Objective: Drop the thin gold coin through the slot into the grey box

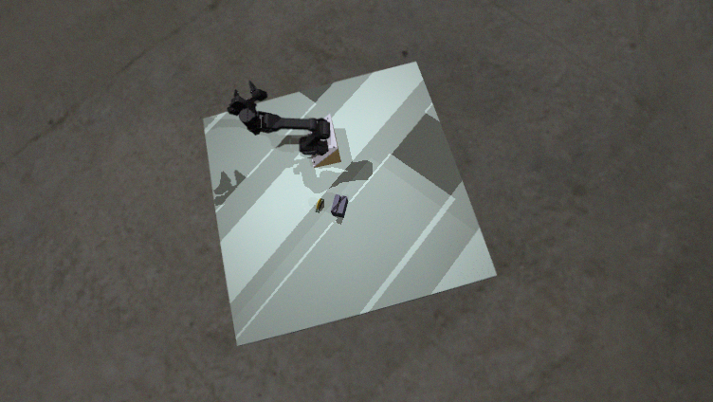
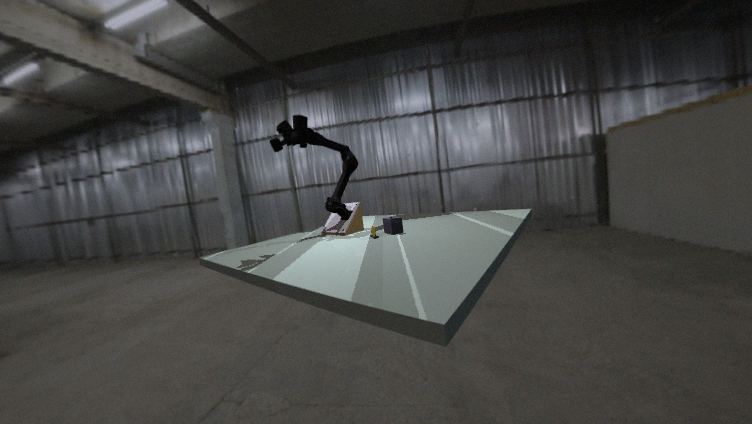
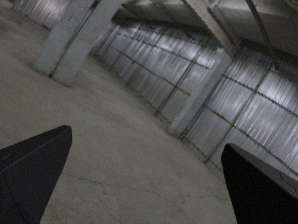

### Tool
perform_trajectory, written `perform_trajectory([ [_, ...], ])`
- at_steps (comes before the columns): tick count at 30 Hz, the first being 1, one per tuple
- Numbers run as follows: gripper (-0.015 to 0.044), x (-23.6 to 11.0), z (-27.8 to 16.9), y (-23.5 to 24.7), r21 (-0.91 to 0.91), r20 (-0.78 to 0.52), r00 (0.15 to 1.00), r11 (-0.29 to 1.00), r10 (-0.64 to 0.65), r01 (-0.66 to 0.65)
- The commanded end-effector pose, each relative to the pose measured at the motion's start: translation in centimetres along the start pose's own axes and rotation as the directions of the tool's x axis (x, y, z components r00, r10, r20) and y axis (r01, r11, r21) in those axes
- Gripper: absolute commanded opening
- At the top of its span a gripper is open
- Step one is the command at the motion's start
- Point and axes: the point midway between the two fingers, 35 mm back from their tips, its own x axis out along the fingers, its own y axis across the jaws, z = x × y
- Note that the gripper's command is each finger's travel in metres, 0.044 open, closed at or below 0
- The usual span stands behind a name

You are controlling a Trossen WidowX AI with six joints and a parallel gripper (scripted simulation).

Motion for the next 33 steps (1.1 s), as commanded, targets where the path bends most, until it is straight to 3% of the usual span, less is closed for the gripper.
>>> perform_trajectory([
  [1,0.0374,0.0,0.0,0.1,0.003,0.001,1.000,1.000,0.006,-0.006],
  [4,0.0295,0.5,0.4,2.2,0.043,0.017,0.995,0.994,0.097,-0.098],
  [9,0.0164,1.7,-2.0,8.6,0.011,-0.066,0.960,0.962,0.273,-0.273],
  [17,0.0161,-0.9,-7.4,20.1,-0.004,-0.233,0.781,0.802,0.580,-0.597],
  [26,0.0161,-11.0,-13.6,29.6,0.051,-0.421,0.416,0.479,0.806,-0.876],
  [33,0.0161,-22.2,-18.5,31.8,0.076,-0.561,0.115,0.190,0.820,-0.979],
])
